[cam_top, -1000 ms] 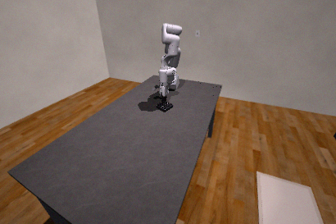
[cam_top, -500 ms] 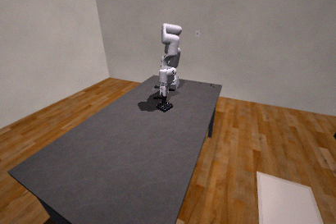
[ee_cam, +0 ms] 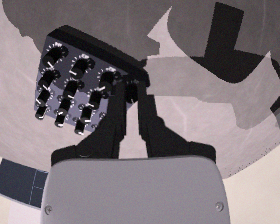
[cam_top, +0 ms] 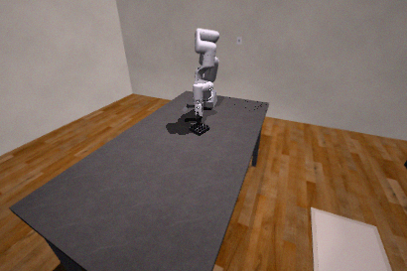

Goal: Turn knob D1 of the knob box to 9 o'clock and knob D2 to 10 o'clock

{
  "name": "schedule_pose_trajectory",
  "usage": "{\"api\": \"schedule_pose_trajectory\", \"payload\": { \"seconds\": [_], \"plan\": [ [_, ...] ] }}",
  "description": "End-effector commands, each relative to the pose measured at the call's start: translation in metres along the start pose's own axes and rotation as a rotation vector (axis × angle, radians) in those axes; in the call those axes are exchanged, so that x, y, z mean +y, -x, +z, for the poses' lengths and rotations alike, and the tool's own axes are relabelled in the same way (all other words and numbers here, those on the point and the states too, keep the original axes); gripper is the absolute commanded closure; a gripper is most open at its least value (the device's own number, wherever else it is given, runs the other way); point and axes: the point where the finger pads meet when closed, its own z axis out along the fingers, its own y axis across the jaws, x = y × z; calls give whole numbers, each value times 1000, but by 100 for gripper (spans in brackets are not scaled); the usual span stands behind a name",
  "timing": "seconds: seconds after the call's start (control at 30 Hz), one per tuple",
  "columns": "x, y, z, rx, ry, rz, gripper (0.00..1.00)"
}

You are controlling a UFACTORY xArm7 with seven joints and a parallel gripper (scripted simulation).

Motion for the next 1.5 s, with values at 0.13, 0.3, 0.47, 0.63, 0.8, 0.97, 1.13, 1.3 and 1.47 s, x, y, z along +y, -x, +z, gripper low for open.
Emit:
{"api": "schedule_pose_trajectory", "payload": {
  "seconds": [0.13, 0.3, 0.47, 0.63, 0.8, 0.97, 1.13, 1.3, 1.47],
  "plan": [
    [-1, 0, 0, -6, -7, -180, 92],
    [-1, 0, 0, -5, -7, -313, 92],
    [-1, 0, 0, -5, -7, -436, 92],
    [-1, 0, 0, -5, -8, -501, 92],
    [-1, 0, 0, -4, -8, -591, 92],
    [-1, 0, 0, -4, -8, -653, 92],
    [-1, 0, 0, -4, -8, -687, 92],
    [-1, 0, 0, -4, -8, -696, 92],
    [-1, 0, 0, -4, -8, -699, 92]
  ]
}}
